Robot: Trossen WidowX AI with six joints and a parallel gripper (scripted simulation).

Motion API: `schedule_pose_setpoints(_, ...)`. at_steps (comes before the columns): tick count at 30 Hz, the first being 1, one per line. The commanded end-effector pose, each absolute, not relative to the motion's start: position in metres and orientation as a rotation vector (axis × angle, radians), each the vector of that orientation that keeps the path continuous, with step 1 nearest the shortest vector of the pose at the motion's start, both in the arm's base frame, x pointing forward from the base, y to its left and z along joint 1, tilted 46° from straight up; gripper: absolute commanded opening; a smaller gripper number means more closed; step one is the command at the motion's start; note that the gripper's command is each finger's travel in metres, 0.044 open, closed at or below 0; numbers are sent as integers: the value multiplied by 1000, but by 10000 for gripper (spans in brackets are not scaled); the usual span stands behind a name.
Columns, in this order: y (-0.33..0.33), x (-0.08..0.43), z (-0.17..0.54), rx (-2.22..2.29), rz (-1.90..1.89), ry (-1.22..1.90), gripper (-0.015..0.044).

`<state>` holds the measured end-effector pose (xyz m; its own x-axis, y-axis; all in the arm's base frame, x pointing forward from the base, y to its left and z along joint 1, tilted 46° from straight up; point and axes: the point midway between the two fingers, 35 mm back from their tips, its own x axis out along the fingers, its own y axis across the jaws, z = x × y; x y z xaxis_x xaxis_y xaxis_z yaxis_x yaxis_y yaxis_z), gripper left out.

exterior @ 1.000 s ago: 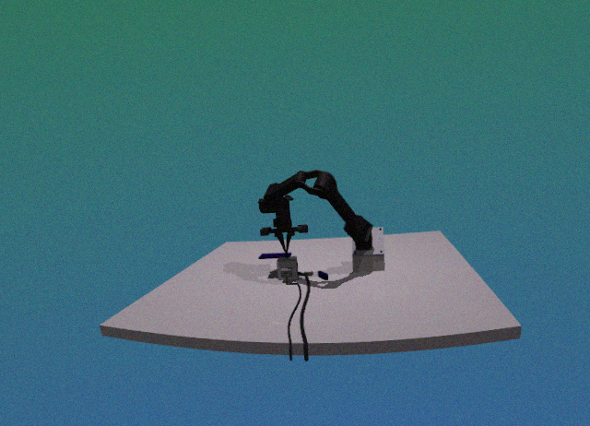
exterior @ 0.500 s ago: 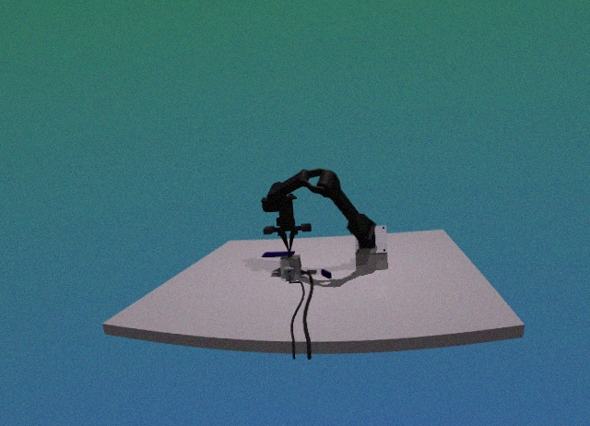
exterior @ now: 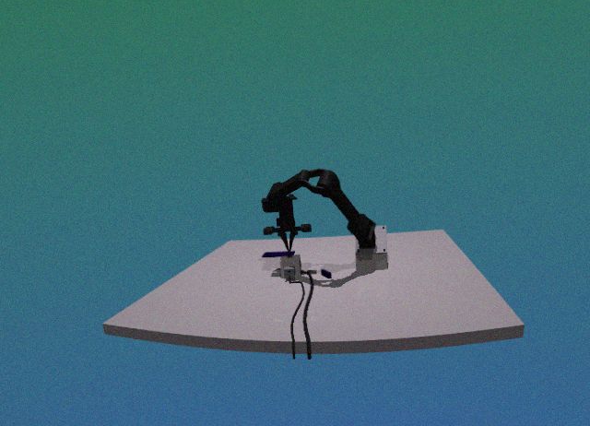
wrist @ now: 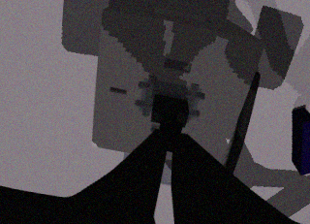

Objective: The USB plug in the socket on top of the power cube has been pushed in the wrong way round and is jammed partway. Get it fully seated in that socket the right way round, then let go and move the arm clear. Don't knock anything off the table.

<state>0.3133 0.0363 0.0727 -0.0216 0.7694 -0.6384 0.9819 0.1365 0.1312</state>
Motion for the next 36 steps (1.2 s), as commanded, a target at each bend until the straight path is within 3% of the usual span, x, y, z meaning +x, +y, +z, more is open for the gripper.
schedule_pose_setpoints(1,37,313,72,1686,-476,1840,0)
schedule_pose_setpoints(36,40,313,70,1686,-475,1840,0)
